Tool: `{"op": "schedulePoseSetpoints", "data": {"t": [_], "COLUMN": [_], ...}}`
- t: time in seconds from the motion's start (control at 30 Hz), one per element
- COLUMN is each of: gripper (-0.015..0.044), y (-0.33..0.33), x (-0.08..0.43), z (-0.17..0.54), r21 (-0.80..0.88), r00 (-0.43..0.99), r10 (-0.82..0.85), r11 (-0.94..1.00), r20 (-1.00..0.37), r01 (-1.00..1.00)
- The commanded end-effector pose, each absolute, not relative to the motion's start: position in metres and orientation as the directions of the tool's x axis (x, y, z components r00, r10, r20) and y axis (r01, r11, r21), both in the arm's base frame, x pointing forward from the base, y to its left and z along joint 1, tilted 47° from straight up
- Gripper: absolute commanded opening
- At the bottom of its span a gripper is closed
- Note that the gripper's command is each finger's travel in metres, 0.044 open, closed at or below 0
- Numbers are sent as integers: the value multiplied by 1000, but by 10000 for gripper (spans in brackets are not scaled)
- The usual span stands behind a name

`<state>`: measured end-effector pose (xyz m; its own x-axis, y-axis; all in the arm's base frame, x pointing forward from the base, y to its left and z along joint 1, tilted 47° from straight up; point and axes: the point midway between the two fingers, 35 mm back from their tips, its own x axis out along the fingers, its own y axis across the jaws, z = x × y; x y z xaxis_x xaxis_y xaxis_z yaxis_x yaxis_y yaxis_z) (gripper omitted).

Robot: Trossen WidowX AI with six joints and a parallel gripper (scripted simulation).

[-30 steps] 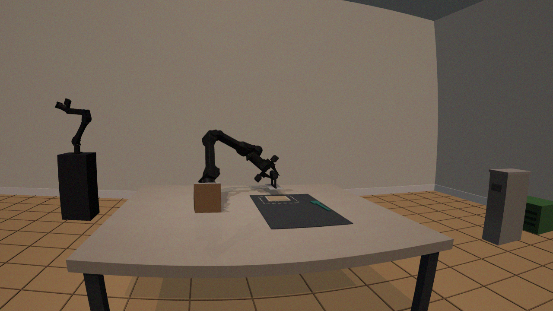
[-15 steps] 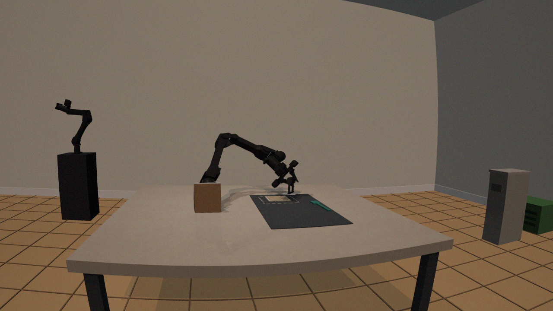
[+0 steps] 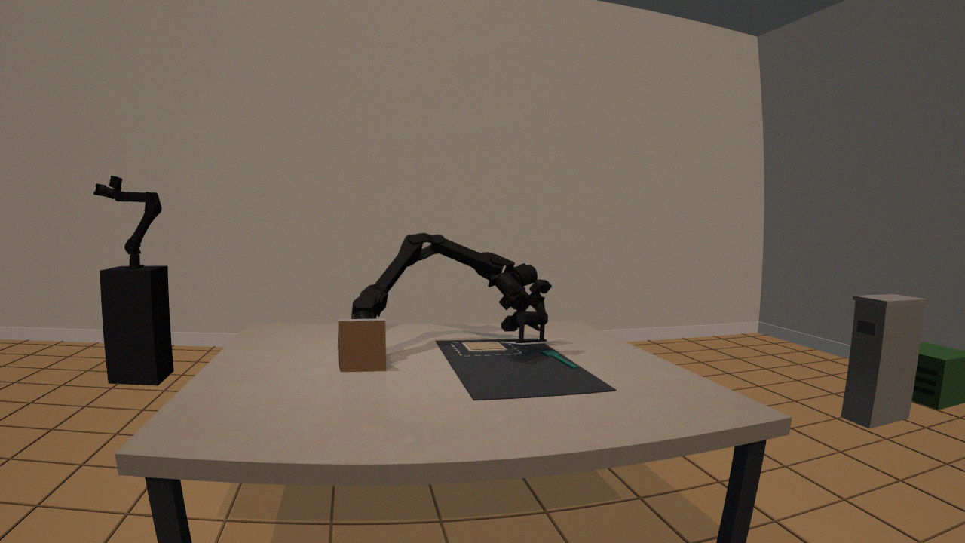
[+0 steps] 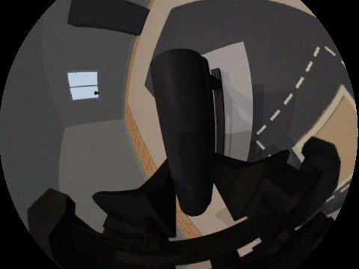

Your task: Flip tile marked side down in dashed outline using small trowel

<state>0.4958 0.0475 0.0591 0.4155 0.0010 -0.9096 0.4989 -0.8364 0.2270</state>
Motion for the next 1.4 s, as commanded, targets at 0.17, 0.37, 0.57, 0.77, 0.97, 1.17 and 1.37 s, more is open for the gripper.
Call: {"op": "schedulePoseSetpoints", "data": {"t": [0.17,0.37,0.57,0.77,0.97,1.17,1.37], "gripper": [0,0,0,0,0,0,0], "y": [-15,-59,-98,-134,-166,-176,-170], "x": [494,482,462,436,404,390,389], "z": [8,-34,-75,-114,-152,-167,-173], "r21": [186,149,120,100,92,91,91], "r00": [288,167,45,-78,-196,-242,-242], "r10": [-76,-106,-114,-102,-71,-53,-52], "r11": [-907,-951,-981,-995,-991,-984,-984], "r20": [-954,-980,-992,-992,-978,-969,-969], "r01": [378,271,150,25,-100,-150,-150]}}
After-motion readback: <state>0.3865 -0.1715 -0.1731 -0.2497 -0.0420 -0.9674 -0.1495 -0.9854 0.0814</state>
